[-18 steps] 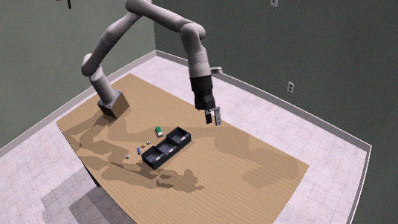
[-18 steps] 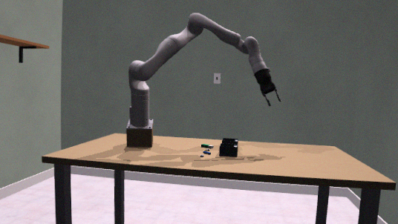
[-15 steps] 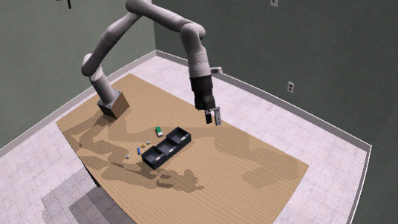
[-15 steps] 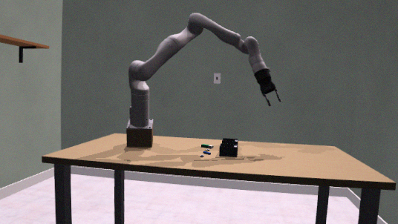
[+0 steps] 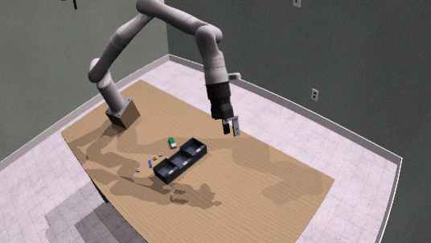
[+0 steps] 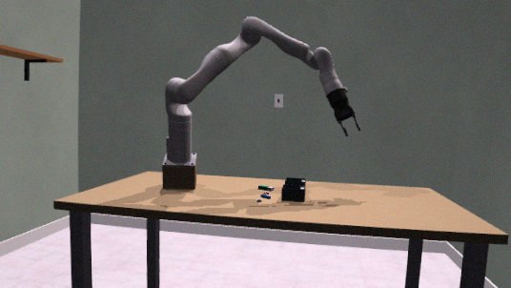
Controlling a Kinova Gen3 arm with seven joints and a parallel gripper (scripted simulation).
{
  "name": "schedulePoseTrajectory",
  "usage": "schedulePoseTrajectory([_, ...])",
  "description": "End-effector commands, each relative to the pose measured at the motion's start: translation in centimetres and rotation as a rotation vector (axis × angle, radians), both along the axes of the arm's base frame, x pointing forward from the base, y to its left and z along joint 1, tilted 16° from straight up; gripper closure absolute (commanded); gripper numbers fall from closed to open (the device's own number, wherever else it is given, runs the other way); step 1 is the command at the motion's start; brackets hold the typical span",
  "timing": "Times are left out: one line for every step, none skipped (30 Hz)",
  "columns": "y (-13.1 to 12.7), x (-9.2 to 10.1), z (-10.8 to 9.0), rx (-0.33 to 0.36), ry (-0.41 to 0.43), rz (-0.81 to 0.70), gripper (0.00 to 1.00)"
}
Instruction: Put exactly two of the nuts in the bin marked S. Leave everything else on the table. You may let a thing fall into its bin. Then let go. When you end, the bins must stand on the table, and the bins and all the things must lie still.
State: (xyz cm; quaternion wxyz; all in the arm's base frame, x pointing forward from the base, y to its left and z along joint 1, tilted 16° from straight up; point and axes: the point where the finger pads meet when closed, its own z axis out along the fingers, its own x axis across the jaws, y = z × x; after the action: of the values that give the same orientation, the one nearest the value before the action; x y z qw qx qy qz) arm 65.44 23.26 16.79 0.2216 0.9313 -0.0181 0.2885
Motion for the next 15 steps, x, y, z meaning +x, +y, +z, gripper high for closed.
schedulePoseTrajectory([-0.4,0.1,-1.4,-0.001,0.001,-0.001,0.69])
schedulePoseTrajectory([-0.6,0.2,-2.2,-0.001,0.001,-0.001,0.69])
schedulePoseTrajectory([-0.8,0.3,-3.0,-0.001,0.001,-0.001,0.69])
schedulePoseTrajectory([-1.1,0.4,-3.8,-0.001,0.001,-0.001,0.69])
schedulePoseTrajectory([-1.2,0.5,-4.5,-0.001,0.001,-0.001,0.69])
schedulePoseTrajectory([-1.2,0.5,-4.5,-0.001,0.001,-0.001,0.69])
schedulePoseTrajectory([-1.2,0.5,-4.5,-0.001,0.001,-0.001,0.69])
schedulePoseTrajectory([-1.2,0.5,-4.5,-0.001,0.001,-0.001,0.69])
schedulePoseTrajectory([-1.6,-0.3,-4.5,-0.013,0.027,0.041,0.69])
schedulePoseTrajectory([-2.1,-0.8,-4.8,-0.026,0.072,0.057,0.69])
schedulePoseTrajectory([-2.6,-1.2,-5.0,-0.03,0.086,0.062,0.69])
schedulePoseTrajectory([-3.1,-1.8,-5.3,-0.042,0.127,0.087,0.69])
schedulePoseTrajectory([-3.6,-2.4,-5.6,-0.055,0.168,0.112,0.69])
schedulePoseTrajectory([-4.1,-3.0,-5.9,-0.055,0.168,0.112,0.69])
schedulePoseTrajectory([-4.1,-3.0,-5.9,-0.055,0.168,0.112,0.69])
